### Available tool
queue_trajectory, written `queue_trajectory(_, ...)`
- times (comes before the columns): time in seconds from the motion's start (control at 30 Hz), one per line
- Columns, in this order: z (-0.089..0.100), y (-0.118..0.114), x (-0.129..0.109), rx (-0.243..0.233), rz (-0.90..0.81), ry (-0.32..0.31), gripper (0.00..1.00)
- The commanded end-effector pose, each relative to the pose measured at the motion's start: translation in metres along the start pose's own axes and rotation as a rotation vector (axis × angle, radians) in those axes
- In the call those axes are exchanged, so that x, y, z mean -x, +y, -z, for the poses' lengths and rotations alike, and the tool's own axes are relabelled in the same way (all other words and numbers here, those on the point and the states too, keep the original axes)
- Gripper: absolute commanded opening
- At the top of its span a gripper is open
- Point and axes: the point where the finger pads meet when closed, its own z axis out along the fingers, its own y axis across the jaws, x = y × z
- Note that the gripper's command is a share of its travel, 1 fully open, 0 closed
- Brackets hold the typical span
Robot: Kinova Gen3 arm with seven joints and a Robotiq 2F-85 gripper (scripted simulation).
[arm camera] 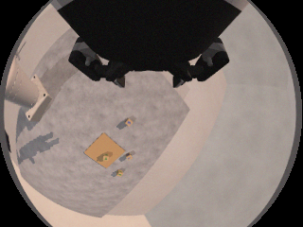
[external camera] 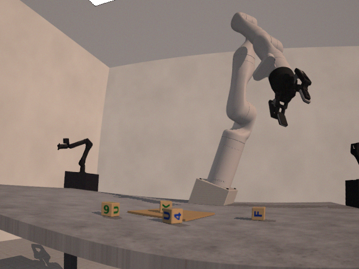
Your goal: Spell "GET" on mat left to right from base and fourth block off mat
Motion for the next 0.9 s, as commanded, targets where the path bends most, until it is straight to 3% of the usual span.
queue_trajectory(0.0,0.0002,-0.0005,-0.0001,-0.001,0.000,0.000,1.00)
queue_trajectory(0.87,0.0005,-0.0027,-0.0004,-0.003,0.000,-0.005,1.00)
